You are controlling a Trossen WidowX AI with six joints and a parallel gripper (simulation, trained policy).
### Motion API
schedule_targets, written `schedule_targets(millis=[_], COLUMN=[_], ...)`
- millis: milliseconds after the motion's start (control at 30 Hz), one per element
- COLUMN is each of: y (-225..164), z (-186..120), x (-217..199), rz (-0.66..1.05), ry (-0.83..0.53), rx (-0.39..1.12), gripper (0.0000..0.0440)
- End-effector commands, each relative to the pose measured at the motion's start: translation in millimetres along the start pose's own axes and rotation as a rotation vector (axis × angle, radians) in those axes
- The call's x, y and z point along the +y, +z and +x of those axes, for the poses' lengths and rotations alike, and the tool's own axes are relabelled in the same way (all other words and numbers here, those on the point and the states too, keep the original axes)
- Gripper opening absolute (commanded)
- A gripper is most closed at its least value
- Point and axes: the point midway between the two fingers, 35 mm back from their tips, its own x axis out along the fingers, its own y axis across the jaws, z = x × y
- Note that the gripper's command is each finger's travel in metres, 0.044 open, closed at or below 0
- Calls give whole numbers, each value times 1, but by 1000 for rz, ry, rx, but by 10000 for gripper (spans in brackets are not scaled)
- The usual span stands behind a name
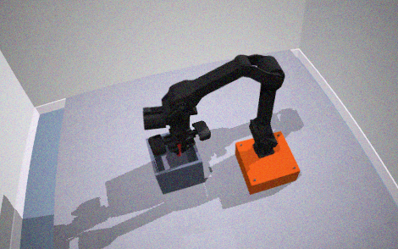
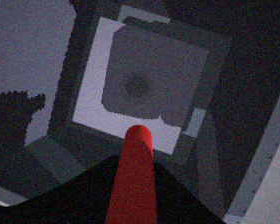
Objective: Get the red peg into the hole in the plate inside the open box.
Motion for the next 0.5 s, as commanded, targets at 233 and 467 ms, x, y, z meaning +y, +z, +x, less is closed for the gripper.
schedule_targets(millis=[233,467], y=[7,12], z=[30,44], x=[2,4], rz=[-6,-17], ry=[-21,-19], rx=[35,43], gripper=[0,0])
